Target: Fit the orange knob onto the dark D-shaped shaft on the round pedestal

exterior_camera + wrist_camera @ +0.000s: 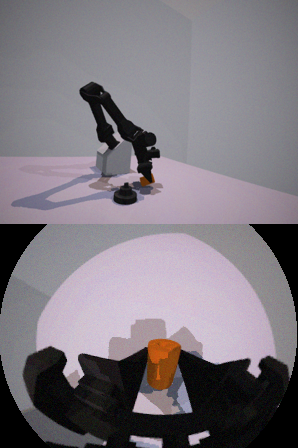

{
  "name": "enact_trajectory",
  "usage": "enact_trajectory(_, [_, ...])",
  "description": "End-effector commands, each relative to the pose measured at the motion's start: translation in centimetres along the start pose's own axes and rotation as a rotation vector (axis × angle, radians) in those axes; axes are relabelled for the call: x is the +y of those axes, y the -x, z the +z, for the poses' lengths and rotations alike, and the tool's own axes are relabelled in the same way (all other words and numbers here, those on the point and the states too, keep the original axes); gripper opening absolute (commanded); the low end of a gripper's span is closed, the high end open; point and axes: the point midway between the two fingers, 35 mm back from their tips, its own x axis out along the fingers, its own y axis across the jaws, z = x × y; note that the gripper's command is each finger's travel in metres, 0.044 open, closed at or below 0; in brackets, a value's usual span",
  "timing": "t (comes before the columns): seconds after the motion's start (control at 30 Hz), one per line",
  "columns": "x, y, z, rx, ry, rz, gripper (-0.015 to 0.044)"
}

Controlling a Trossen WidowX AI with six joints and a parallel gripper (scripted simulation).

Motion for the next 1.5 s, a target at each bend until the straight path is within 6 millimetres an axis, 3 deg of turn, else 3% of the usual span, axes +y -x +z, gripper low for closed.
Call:
enact_trajectory(0.0, [0.2, 0.3, -0.4, -0.064, 0.005, 0.003, 0.0179])
enact_trajectory(1.47, [0.4, 1.8, -4.5, -0.732, 0.01, 0.013, 0.0179])
